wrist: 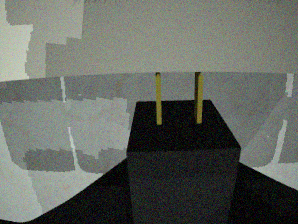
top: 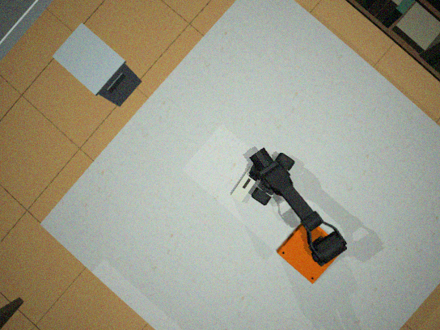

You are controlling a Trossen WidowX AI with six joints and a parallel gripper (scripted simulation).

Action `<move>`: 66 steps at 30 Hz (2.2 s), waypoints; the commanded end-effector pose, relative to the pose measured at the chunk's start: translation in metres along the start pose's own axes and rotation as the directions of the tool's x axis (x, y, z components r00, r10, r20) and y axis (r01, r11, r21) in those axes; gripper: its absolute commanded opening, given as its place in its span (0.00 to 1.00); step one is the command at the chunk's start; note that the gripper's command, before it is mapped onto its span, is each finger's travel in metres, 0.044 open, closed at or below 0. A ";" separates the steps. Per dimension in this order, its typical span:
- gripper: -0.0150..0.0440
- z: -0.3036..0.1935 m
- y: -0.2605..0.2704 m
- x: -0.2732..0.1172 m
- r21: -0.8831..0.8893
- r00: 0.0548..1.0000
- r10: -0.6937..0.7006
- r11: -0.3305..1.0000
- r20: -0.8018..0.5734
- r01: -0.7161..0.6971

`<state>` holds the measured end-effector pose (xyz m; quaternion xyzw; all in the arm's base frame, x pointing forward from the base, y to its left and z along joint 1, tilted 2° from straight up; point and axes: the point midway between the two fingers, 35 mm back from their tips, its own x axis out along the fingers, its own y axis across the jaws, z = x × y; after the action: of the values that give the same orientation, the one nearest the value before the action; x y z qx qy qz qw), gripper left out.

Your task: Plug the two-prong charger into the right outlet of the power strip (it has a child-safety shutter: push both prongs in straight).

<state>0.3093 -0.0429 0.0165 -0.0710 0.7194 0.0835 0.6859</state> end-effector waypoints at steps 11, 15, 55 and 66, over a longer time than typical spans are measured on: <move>0.25 0.004 0.000 0.000 0.003 1.000 0.000 1.000 -0.001 0.000; 0.25 0.004 0.000 0.000 0.003 1.000 0.000 1.000 -0.001 0.000; 0.25 0.015 0.000 -0.001 0.003 1.000 0.000 1.000 0.000 0.000; 0.25 0.018 0.000 -0.002 0.003 1.000 0.000 1.000 0.000 0.000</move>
<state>0.3236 -0.0394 0.0170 -0.0709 0.7212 0.0836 0.6840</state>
